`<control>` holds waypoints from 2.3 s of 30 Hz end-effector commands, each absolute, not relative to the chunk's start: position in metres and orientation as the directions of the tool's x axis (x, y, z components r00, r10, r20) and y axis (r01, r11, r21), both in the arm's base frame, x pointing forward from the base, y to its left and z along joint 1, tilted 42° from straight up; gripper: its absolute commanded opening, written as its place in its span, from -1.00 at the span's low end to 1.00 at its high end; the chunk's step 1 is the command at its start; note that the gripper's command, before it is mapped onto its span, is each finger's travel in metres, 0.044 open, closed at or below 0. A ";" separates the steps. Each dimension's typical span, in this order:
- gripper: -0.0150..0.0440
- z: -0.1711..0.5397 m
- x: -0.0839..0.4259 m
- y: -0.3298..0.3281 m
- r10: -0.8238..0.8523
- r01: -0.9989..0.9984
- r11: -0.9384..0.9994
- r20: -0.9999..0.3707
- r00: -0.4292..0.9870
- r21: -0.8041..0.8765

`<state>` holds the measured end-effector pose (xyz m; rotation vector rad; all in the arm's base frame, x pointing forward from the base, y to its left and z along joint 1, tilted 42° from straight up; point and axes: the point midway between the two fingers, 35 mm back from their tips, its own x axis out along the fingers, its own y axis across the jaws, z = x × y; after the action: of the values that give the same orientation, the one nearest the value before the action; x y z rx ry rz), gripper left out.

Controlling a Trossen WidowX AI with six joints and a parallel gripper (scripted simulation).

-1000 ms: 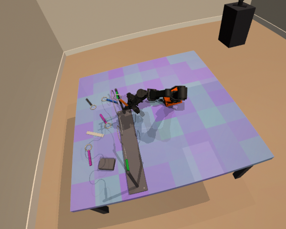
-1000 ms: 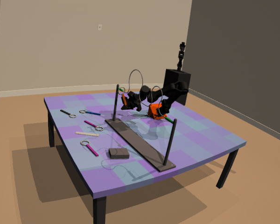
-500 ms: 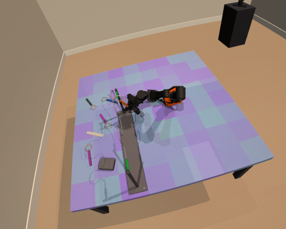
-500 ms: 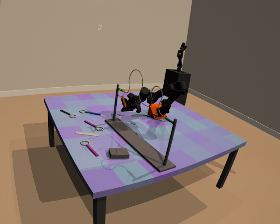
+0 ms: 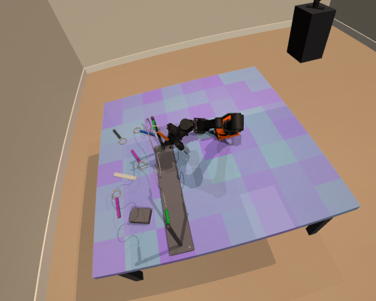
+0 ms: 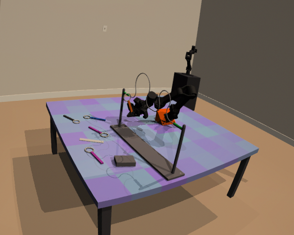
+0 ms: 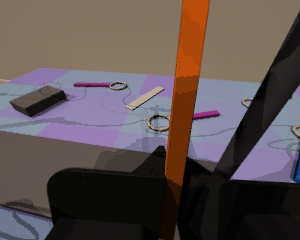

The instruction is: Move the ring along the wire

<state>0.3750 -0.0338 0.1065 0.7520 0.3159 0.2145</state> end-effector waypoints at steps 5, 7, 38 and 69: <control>-0.29 0.107 0.375 -0.034 0.302 -0.078 0.712 -0.204 0.931 0.698; -0.11 0.107 0.375 -0.034 0.302 -0.078 0.712 -0.204 0.931 0.698; 0.05 0.116 0.329 -0.049 0.300 -0.072 0.711 -0.209 0.931 0.700; 1.00 0.126 0.282 -0.065 0.296 -0.068 0.710 -0.209 0.932 0.701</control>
<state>0.2828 -0.0653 0.1263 0.7585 0.3183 0.2028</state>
